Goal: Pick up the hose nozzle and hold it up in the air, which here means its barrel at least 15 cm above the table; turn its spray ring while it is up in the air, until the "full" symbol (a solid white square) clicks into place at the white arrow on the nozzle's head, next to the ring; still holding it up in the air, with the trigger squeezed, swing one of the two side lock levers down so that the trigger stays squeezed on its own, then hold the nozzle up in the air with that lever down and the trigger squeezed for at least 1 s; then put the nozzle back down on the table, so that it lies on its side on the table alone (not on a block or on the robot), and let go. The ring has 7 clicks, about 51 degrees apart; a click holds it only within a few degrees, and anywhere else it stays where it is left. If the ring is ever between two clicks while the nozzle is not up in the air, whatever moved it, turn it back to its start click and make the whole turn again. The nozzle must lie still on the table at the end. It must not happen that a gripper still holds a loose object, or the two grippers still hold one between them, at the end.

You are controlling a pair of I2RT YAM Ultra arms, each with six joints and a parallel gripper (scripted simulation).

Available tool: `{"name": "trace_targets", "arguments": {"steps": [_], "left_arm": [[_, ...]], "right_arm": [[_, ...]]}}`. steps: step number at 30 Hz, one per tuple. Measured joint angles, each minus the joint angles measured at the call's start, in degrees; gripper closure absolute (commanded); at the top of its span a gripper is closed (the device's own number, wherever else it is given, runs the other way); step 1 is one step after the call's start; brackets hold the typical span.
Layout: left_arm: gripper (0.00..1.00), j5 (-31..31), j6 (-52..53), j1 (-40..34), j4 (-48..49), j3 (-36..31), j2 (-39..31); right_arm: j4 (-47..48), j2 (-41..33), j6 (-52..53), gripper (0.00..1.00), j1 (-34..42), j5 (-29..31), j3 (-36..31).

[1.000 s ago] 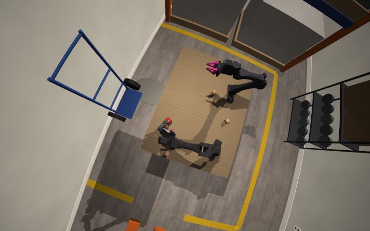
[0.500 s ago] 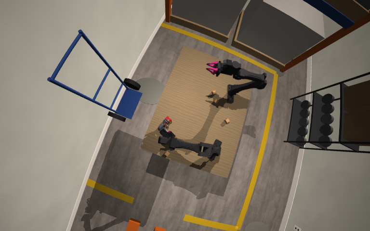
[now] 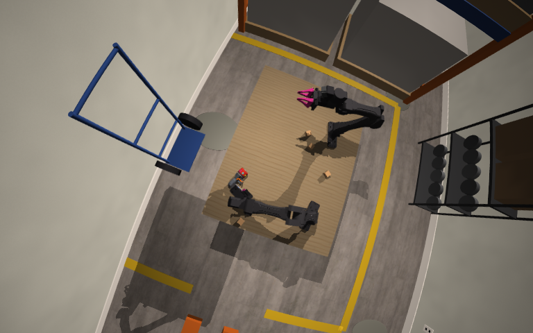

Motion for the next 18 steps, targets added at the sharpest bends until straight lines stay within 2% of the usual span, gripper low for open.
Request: {"name": "trace_targets", "arguments": {"steps": [18], "left_arm": [[0.65, -0.3, 0.0, 0.1, -1.7, 0.6, -1.6]], "right_arm": [[0.0, 0.0, 0.0, 0.63, 0.0, 0.0, 0.0]]}}
